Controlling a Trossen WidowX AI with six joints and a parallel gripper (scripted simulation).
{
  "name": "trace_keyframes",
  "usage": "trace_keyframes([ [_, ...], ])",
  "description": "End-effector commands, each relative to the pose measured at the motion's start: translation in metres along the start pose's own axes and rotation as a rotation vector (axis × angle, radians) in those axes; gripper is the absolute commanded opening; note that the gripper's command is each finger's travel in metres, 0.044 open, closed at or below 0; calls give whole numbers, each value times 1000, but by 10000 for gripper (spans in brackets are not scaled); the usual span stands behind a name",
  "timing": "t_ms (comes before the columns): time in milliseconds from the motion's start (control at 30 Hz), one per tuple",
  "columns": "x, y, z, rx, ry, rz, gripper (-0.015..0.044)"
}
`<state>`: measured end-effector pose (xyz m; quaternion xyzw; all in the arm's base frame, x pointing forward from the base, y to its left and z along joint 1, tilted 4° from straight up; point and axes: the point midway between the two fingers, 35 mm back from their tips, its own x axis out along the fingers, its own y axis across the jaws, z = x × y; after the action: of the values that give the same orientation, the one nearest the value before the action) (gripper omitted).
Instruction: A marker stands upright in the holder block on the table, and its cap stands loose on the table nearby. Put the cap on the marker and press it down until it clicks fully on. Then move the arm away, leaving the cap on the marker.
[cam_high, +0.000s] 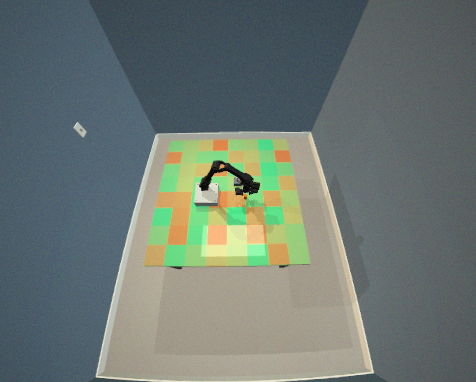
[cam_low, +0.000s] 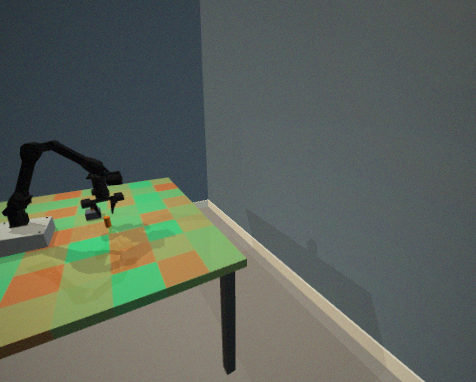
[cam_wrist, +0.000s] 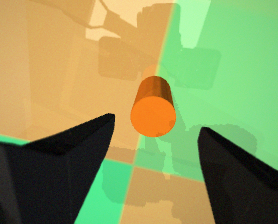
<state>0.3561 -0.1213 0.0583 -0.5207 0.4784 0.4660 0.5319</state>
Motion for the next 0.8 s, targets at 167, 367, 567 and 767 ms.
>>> trace_keyframes([
  [167,16,2,0,1,2,8,248],
  [367,26,2,0,1,2,8,248],
  [567,35,2,0,1,2,8,248],
  [767,45,3,1,1,2,8,248],
])
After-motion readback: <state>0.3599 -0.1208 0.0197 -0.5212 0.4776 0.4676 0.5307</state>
